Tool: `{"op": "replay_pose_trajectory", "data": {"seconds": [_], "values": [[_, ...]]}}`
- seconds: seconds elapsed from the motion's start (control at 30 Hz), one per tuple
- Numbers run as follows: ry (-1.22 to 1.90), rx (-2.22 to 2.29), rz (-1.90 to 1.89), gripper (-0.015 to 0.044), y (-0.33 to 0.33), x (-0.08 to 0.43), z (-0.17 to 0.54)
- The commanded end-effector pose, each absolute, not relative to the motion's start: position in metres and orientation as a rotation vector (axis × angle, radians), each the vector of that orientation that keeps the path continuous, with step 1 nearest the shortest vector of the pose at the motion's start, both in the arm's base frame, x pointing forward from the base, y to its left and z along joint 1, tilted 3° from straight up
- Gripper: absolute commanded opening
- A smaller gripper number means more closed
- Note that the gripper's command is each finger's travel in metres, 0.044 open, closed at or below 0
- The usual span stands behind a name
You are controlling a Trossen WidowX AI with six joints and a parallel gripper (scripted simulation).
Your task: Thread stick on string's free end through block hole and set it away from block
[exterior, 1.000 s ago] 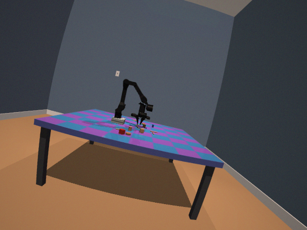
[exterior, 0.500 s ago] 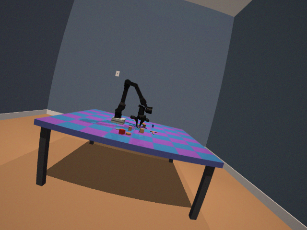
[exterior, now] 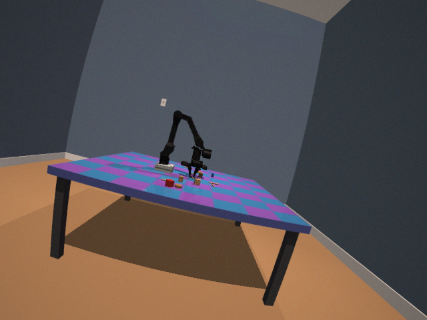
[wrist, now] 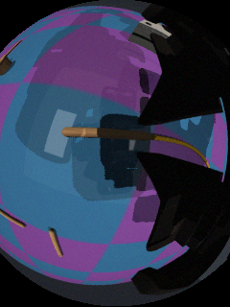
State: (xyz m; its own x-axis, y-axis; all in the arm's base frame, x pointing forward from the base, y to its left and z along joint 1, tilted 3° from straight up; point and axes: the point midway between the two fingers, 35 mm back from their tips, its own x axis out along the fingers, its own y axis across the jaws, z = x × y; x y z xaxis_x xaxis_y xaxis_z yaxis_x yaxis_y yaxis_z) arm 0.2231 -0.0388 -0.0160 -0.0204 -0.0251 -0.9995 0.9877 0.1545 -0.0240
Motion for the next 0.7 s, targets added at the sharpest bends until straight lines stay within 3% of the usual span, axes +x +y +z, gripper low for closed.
{"op": "replay_pose_trajectory", "data": {"seconds": [0.0, 0.23, 0.4, 0.67], "values": [[1.278, 1.059, -1.125, 0.0124, -0.0395, 0.2215, -0.0170], [1.278, 1.059, -1.125, 0.0124, -0.0395, 0.2215, -0.0170], [1.278, 1.066, -1.121, 0.0000, -0.0388, 0.2229, -0.0162], [1.278, 1.066, -1.121, 0.0000, -0.0388, 0.2229, -0.0160]]}}
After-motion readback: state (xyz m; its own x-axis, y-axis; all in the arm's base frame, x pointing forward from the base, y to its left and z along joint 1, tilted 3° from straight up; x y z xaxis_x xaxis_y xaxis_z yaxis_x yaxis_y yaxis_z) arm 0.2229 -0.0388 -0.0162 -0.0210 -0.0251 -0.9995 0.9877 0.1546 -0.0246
